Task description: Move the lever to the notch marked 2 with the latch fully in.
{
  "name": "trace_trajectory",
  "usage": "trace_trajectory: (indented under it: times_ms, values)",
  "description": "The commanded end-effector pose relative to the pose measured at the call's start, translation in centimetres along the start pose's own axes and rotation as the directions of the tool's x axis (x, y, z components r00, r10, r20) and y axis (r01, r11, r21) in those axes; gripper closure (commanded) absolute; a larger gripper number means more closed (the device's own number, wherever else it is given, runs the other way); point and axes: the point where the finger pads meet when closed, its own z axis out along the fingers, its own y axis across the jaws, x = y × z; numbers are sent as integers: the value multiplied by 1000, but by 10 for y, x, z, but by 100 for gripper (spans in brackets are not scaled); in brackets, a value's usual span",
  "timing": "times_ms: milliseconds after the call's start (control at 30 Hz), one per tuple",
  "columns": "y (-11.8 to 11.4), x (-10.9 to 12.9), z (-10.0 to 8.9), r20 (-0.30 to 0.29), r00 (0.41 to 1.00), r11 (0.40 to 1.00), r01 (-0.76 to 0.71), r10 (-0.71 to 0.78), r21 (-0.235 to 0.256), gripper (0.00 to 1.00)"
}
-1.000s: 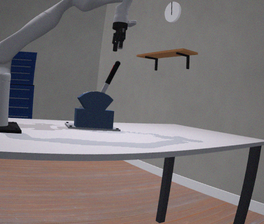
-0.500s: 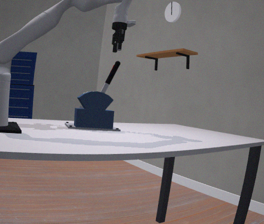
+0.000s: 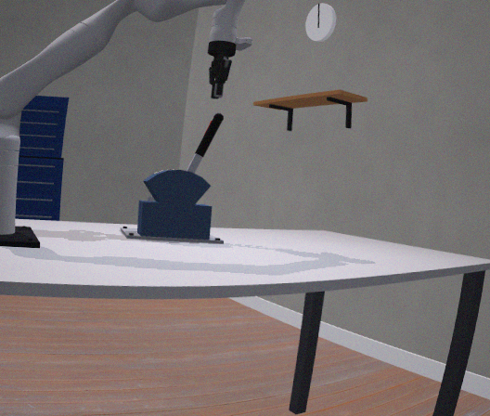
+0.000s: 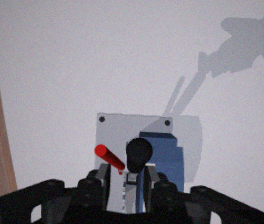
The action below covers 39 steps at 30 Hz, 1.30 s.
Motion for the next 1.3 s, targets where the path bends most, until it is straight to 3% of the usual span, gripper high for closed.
trace_trajectory:
  times_ms: [0, 667, 700, 1267]
  values:
    - [2, 0, -1, 0, 1000, 1000, 6, -6, -7, 100]
    - [2, 0, -1, 0, 1000, 1000, 6, -6, -7, 100]
    - [2, 0, -1, 0, 1000, 1000, 6, -6, -7, 2]
    - [2, 0, -1, 0, 1000, 1000, 6, -6, -7, 2]
